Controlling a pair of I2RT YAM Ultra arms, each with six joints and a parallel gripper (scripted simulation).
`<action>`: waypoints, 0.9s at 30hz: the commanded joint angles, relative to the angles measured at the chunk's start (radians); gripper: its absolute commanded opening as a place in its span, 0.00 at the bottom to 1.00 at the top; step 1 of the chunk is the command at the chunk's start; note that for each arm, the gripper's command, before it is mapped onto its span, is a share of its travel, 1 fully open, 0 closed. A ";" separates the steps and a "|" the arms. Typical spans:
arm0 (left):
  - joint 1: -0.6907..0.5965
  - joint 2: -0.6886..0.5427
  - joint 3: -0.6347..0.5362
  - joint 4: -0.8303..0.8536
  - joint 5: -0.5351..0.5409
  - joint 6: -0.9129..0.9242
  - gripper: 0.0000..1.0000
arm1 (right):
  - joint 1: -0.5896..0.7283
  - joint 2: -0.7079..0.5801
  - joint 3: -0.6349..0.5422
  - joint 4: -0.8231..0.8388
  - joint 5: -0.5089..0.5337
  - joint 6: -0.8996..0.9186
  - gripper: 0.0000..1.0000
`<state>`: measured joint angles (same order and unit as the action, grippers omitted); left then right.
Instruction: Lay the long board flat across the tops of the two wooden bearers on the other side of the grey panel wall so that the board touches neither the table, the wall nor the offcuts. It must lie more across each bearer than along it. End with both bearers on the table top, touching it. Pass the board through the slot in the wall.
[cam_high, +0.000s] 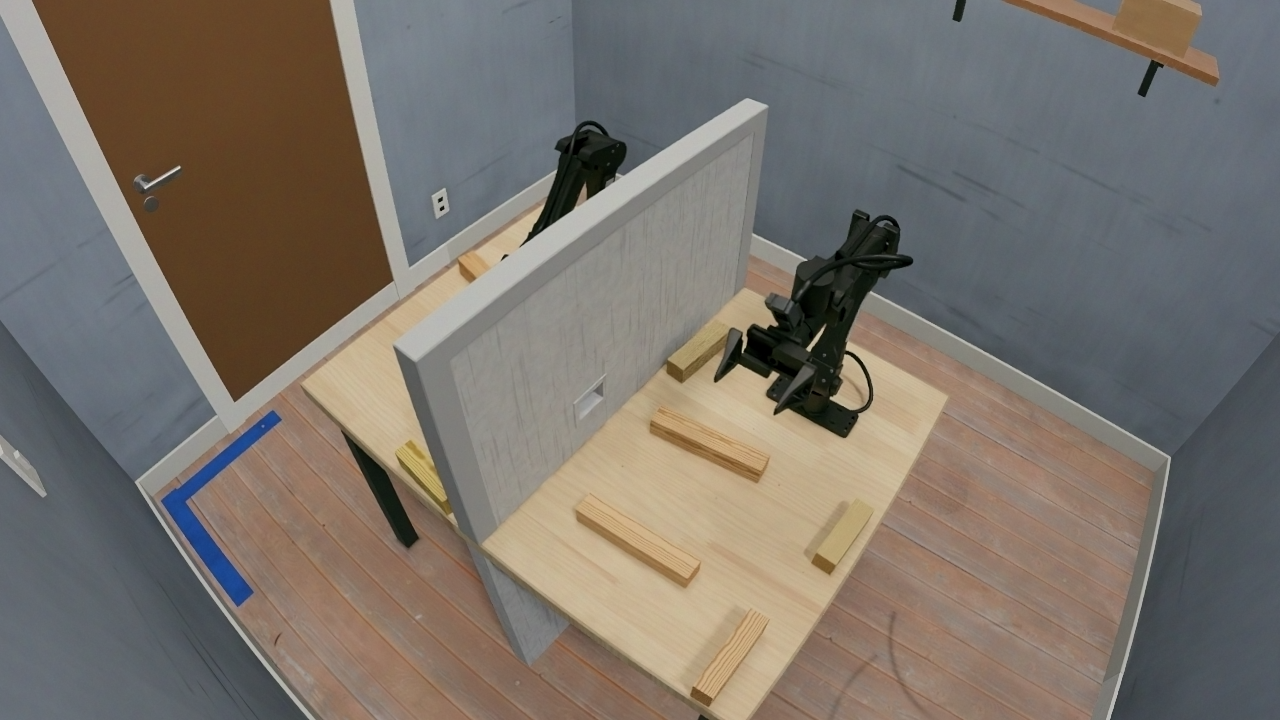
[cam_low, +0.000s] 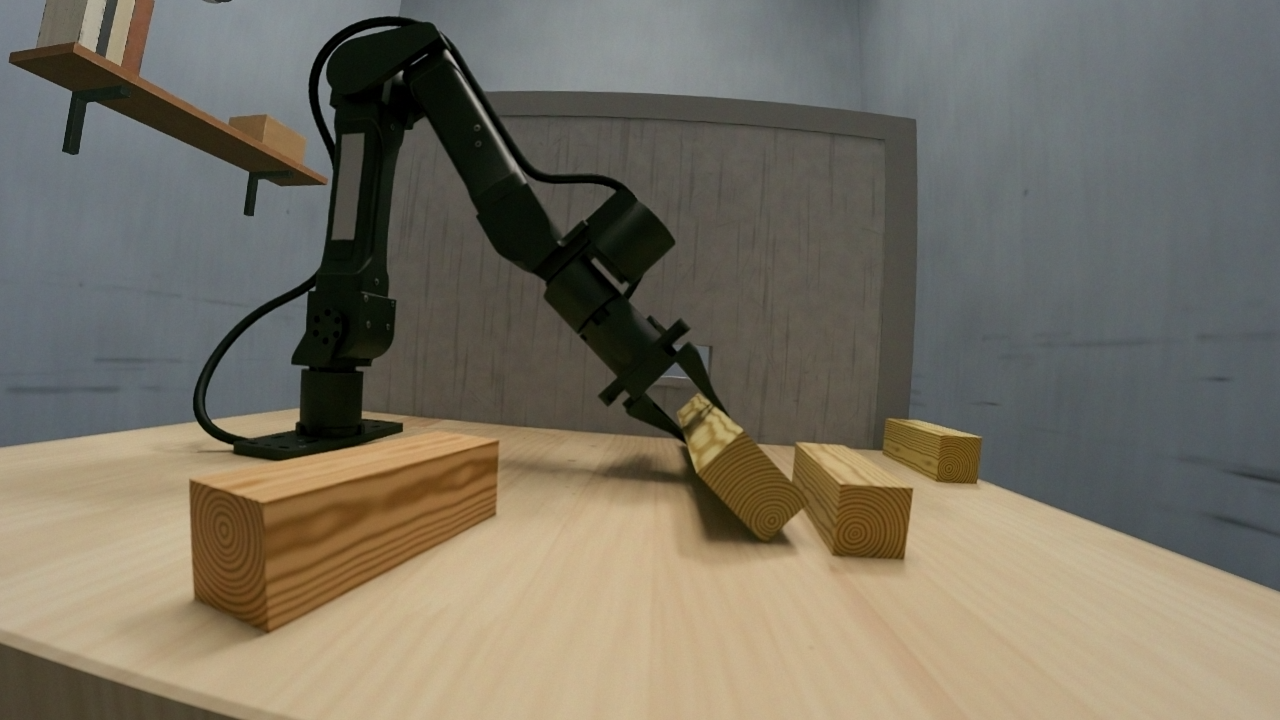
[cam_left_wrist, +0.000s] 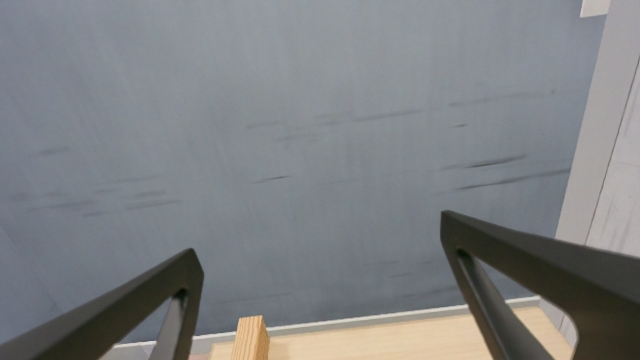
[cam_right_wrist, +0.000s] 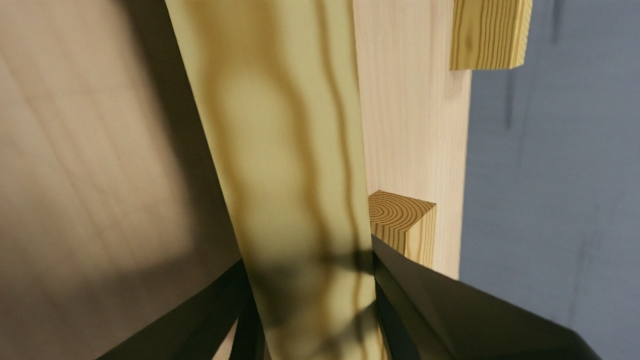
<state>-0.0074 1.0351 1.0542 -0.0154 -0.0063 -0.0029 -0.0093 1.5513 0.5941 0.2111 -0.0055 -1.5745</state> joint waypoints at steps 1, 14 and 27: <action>0.004 -0.037 0.039 -0.011 -0.008 -0.011 1.00 | 0.002 -0.049 -0.037 0.131 -0.001 0.011 0.00; 0.004 -0.037 0.039 -0.011 -0.008 -0.011 1.00 | 0.005 -0.012 -0.121 0.303 -0.002 0.012 0.00; 0.004 -0.037 0.039 -0.011 -0.008 -0.011 1.00 | 0.007 0.067 -0.224 0.536 0.000 0.012 0.00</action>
<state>-0.0074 1.0351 1.0542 -0.0154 -0.0067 -0.0029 -0.0093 1.6032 0.3759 0.6788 -0.0051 -1.5742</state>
